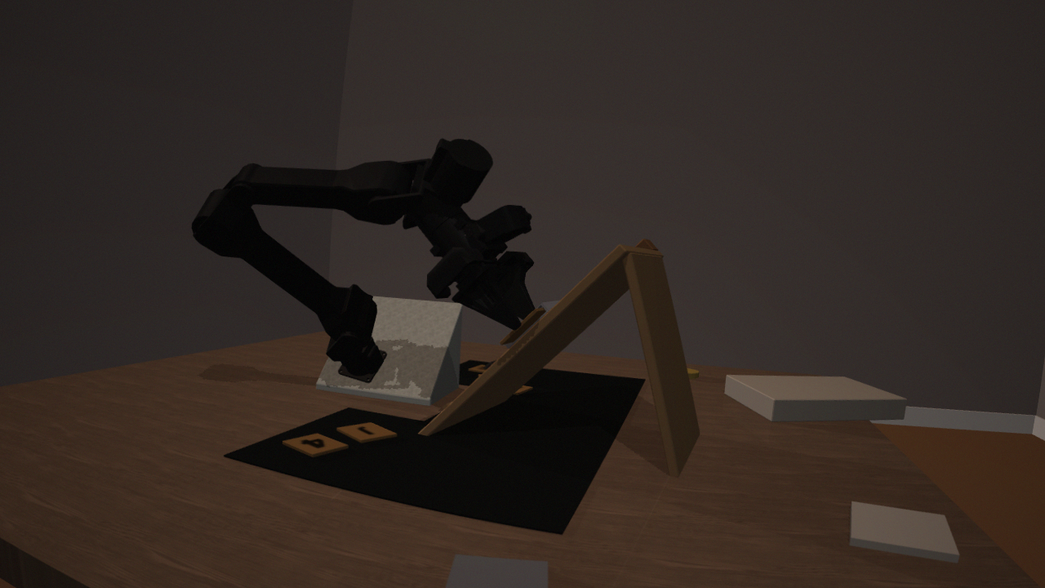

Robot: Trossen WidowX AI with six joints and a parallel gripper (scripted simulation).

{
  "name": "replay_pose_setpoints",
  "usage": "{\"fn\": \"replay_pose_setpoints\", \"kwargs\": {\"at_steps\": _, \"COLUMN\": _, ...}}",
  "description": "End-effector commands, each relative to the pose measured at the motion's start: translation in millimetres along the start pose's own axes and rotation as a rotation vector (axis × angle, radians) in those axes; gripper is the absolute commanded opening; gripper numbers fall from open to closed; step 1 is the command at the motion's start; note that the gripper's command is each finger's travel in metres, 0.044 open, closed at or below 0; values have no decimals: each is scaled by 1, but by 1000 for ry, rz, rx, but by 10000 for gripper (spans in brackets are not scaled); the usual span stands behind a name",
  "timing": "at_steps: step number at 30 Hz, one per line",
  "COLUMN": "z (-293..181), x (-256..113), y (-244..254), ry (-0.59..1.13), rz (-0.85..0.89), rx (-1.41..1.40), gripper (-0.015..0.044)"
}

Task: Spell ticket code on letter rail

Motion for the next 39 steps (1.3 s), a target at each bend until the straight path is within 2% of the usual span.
{"fn": "replay_pose_setpoints", "kwargs": {"at_steps": 1, "z": 0, "x": 0, "y": 3, "ry": -2, "rz": -3, "rx": 7, "gripper": 0}}
{"fn": "replay_pose_setpoints", "kwargs": {"at_steps": 39, "z": -3, "x": 0, "y": 22, "ry": -1, "rz": -2, "rx": 8, "gripper": 0}}
Point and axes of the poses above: the point midway between the two fingers, 35 mm back from their tips, its own x axis out along the fingers, its own y axis across the jaws, z = x × y, the point moved 10 cm from there along -x, back along the fingers, and after that the axes turned 8 degrees about x, right-handed, at the moved point
